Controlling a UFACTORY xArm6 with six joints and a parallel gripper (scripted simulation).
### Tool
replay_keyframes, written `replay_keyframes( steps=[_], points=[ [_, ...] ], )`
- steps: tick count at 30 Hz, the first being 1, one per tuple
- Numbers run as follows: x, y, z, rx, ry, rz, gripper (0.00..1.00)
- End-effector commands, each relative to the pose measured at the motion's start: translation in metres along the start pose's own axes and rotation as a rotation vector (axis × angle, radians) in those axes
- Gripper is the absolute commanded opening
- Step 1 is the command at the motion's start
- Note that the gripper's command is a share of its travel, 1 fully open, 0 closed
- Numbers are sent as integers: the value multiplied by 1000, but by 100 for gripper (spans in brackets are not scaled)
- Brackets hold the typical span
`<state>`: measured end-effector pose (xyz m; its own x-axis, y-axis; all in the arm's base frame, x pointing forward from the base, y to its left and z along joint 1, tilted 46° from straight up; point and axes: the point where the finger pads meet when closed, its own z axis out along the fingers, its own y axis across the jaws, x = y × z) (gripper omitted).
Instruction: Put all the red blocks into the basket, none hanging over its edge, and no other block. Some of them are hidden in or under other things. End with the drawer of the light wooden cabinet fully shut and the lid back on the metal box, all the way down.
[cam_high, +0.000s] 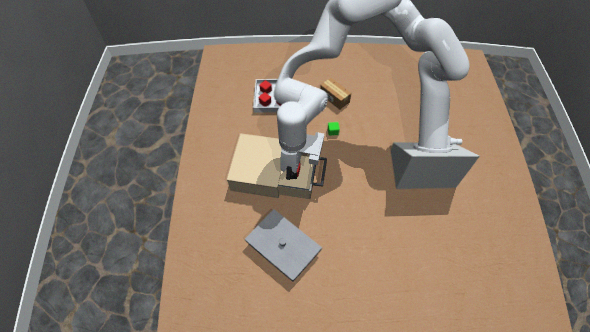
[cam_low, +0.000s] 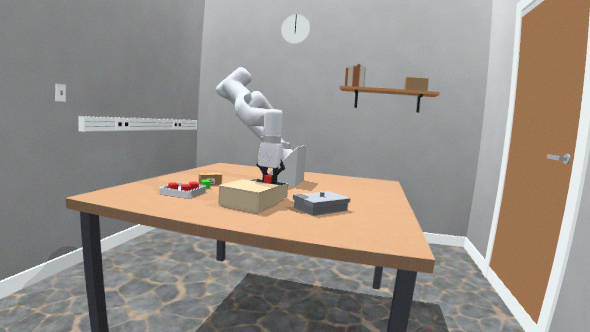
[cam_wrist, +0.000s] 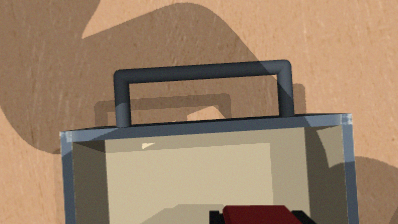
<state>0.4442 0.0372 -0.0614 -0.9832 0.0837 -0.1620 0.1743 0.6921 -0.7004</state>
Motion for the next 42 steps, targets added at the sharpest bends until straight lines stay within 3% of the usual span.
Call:
replay_keyframes(
  steps=[1, 19, 34, 36, 37, 40, 42],
  points=[
    [-1, 0, -25, -2, -3, 1, 0],
    [-1, 0, -87, -2, -3, 1, 0],
    [-2, -1, -96, -2, -3, 3, 0],
    [-22, -24, -98, -14, 1, 45, 0],
    [-44, -51, -100, -24, 4, 93, 0],
    [-47, -76, -97, -40, 7, 307, 0],
    [-47, -76, -97, -40, 7, 307, 0]
  ],
)
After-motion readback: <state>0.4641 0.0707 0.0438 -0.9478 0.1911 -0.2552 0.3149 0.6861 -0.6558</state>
